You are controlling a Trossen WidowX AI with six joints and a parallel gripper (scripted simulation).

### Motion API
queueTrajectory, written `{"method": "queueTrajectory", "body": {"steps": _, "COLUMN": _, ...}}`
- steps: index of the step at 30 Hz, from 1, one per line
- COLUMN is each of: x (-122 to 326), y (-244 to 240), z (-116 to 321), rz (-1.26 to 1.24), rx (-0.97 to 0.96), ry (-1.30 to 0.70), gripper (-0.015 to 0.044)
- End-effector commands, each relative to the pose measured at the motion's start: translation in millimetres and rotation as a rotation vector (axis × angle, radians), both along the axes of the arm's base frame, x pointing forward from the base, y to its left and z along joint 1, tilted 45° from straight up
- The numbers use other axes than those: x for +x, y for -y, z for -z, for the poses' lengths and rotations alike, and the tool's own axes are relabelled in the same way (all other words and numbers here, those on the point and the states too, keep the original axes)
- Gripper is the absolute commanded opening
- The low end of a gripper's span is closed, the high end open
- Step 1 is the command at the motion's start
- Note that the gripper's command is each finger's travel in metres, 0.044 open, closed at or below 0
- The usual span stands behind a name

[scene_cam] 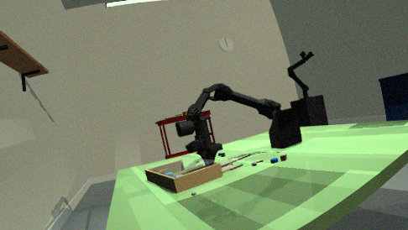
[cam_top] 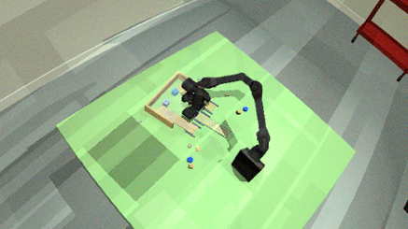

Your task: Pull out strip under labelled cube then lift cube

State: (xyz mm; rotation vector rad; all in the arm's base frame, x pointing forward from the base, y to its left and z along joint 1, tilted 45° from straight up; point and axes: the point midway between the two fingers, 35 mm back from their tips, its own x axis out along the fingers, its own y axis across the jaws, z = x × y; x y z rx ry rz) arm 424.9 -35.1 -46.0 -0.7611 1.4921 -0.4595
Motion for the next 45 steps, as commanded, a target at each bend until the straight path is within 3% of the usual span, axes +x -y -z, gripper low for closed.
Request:
{"method": "queueTrajectory", "body": {"steps": 1, "x": 0.1, "y": -0.1, "z": -0.1, "rz": 0.0, "rx": 0.0, "ry": 0.0, "gripper": 0.0046}}
{"method": "queueTrajectory", "body": {"steps": 3, "x": -2.4, "y": -1.6, "z": -1.4, "rz": 0.0, "rx": 0.0, "ry": 0.0, "gripper": 0.0}}
{"method": "queueTrajectory", "body": {"steps": 17, "x": -59.5, "y": -27.1, "z": -26.4, "rz": -0.005, "rx": -0.005, "ry": -0.012, "gripper": 0.0}}
{"method": "queueTrajectory", "body": {"steps": 45, "x": -119.9, "y": -25.9, "z": -25.9, "rz": -0.005, "rx": -0.005, "ry": -0.016, "gripper": 0.0}}
